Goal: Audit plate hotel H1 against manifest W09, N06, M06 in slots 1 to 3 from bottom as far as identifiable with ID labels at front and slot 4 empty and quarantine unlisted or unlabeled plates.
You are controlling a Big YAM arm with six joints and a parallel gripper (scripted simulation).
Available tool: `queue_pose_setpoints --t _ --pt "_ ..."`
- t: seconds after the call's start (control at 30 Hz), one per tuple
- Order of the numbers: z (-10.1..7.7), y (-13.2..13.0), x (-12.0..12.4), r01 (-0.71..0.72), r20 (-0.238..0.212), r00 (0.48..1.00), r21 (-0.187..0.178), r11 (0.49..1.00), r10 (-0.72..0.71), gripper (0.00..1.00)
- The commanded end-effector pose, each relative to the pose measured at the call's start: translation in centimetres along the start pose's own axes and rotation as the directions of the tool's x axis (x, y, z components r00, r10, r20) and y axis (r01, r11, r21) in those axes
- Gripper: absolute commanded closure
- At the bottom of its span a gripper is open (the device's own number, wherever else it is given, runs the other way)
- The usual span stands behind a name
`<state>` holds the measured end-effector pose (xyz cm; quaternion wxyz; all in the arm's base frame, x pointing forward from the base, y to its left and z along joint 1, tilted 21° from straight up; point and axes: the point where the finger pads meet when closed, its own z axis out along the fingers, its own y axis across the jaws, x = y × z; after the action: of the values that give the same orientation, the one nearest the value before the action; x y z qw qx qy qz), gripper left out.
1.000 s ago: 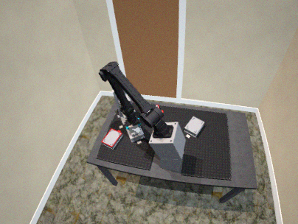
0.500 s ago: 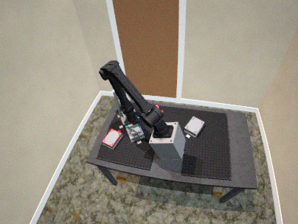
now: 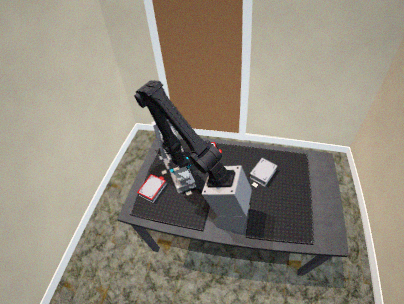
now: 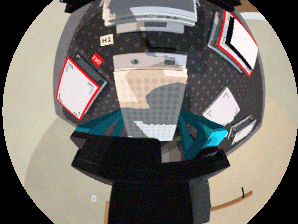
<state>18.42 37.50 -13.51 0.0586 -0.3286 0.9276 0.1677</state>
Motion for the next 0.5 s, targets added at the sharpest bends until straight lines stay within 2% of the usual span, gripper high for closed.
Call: queue_pose_setpoints --t 0.0,0.47 --pt "-1.4 0.0 -0.7 0.002 0.019 1.0 -0.005 1.0 -0.002 0.14" --pt "-2.6 -0.2 -0.8 -0.001 0.02 1.0 -0.004 1.0 0.001 0.14"
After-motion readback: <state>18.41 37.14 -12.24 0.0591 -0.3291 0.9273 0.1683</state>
